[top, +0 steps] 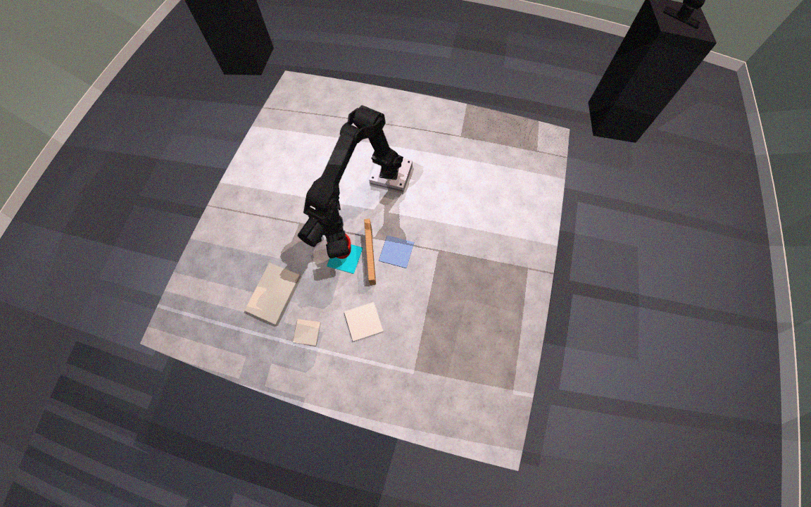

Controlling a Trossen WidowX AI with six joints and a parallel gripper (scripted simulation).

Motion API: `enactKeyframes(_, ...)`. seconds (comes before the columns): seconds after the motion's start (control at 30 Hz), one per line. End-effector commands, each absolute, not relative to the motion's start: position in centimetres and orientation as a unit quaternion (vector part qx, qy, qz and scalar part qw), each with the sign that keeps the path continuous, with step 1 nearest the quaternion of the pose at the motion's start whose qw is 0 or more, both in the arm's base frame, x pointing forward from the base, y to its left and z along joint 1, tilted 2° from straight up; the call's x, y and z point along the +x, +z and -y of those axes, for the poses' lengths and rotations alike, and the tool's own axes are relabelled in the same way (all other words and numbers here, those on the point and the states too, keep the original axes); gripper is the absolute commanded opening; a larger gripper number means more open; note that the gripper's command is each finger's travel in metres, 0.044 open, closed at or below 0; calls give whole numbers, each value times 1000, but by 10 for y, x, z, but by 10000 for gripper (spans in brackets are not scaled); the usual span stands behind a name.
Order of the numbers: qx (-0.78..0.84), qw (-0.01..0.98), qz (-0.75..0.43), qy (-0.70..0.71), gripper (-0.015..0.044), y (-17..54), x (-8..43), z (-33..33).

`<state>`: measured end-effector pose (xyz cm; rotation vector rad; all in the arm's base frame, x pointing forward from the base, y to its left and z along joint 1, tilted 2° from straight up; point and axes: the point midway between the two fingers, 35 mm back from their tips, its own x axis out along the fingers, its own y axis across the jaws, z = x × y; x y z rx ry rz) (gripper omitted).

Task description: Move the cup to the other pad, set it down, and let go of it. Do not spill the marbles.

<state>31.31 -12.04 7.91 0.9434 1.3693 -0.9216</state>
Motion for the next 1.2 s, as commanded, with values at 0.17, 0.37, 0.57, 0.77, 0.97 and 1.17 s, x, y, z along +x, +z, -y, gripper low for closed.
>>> enactKeyframes(0.17,401,581,-588,-395,0,65,312,120)
enactKeyframes(0.37,401,581,-588,-395,0,56,312,120)
enactKeyframes(0.57,401,581,-588,-395,0,47,311,120)
enactKeyframes(0.77,401,581,-588,-395,0,39,311,120)
enactKeyframes(0.97,401,581,-588,-395,0,31,310,120)
enactKeyframes(1.17,404,581,-587,-395,0,34,312,120)
